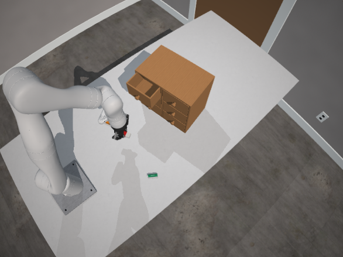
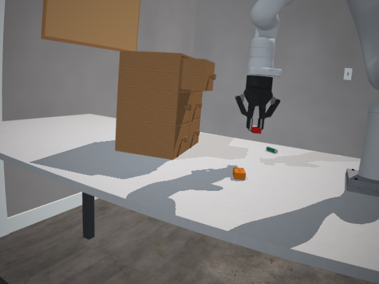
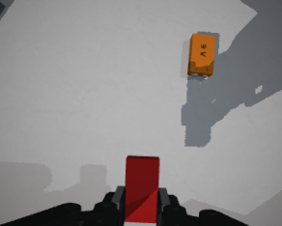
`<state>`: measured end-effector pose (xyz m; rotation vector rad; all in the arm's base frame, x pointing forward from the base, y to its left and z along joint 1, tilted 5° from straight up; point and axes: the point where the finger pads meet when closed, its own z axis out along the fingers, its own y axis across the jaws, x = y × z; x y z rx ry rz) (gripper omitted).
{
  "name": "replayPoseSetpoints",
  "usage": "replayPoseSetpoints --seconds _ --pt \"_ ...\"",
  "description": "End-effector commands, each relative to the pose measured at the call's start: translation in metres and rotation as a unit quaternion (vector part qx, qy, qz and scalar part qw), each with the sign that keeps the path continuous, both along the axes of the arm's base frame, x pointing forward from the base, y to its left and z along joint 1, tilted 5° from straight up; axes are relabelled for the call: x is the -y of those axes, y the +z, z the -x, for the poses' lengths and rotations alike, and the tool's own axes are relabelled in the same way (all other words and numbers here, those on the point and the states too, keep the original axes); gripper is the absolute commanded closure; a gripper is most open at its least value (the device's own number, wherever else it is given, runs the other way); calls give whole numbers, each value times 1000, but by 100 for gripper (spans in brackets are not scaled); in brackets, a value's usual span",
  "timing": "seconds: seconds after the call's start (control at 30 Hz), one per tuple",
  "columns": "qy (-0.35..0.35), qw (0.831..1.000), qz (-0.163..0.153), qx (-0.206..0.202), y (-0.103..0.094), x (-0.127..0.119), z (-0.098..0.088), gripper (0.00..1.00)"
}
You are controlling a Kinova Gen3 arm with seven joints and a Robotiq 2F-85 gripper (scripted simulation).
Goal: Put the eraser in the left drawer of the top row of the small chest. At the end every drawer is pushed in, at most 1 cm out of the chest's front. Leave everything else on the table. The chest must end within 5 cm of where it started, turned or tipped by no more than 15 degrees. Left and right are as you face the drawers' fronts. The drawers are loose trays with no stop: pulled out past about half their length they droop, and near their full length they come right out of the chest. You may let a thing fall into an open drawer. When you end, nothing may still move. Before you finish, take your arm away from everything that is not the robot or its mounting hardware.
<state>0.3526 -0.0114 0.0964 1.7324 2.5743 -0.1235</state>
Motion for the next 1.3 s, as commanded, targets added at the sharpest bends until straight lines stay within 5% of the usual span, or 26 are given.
replayPoseSetpoints --seconds 0.0,0.27,0.57,0.63,1.07,1.27 --pt "41 999 0 -6 1 4 -2 81" --pt "152 988 -2 -18 0 6 -6 81" --pt "343 939 -6 -35 0 10 -15 81" --pt "343 939 -6 -35 0 10 -15 81" --pt "547 836 -7 -47 3 16 -28 81" --pt "577 815 -6 -49 3 17 -31 81"
